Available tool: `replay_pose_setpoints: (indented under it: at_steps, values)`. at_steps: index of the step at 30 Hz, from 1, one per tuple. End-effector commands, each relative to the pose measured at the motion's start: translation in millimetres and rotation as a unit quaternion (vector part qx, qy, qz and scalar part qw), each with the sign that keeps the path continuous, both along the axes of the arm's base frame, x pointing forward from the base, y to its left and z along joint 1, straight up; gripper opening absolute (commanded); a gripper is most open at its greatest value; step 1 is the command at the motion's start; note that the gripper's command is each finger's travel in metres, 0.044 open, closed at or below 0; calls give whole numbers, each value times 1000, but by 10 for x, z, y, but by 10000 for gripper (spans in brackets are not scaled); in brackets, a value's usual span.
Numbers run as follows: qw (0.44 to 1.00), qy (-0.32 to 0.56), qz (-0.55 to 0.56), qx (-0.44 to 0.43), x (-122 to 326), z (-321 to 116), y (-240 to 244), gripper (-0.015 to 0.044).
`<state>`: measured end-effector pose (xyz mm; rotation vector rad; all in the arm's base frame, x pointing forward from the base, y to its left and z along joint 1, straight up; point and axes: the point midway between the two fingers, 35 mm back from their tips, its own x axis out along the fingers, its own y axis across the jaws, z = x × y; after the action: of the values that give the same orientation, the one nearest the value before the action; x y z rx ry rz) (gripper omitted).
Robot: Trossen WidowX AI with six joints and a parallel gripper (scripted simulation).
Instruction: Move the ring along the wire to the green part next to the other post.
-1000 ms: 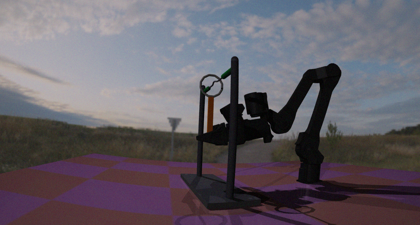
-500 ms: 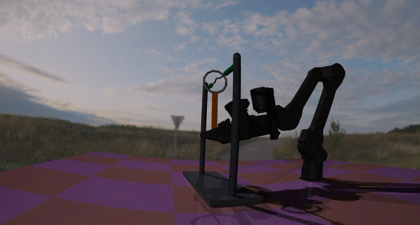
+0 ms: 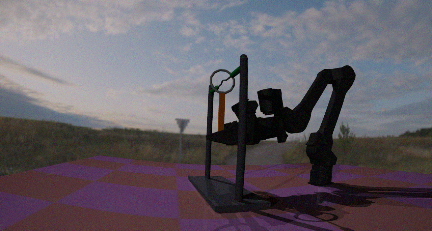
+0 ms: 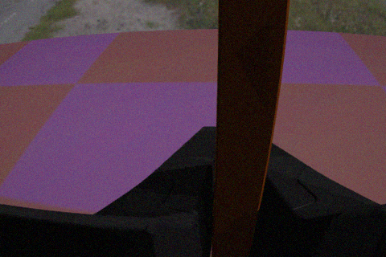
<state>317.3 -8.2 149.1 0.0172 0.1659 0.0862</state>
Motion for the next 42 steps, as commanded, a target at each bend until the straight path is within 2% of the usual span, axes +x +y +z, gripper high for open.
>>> replay_pose_setpoints:
  at_steps: [1,15,42]
  values:
    - [1000,0,9,-10,3,-2,1,-150]
    - [996,-3,55,-64,-5,-16,15,-150]
    - [998,44,35,-22,-164,-30,359,-150]
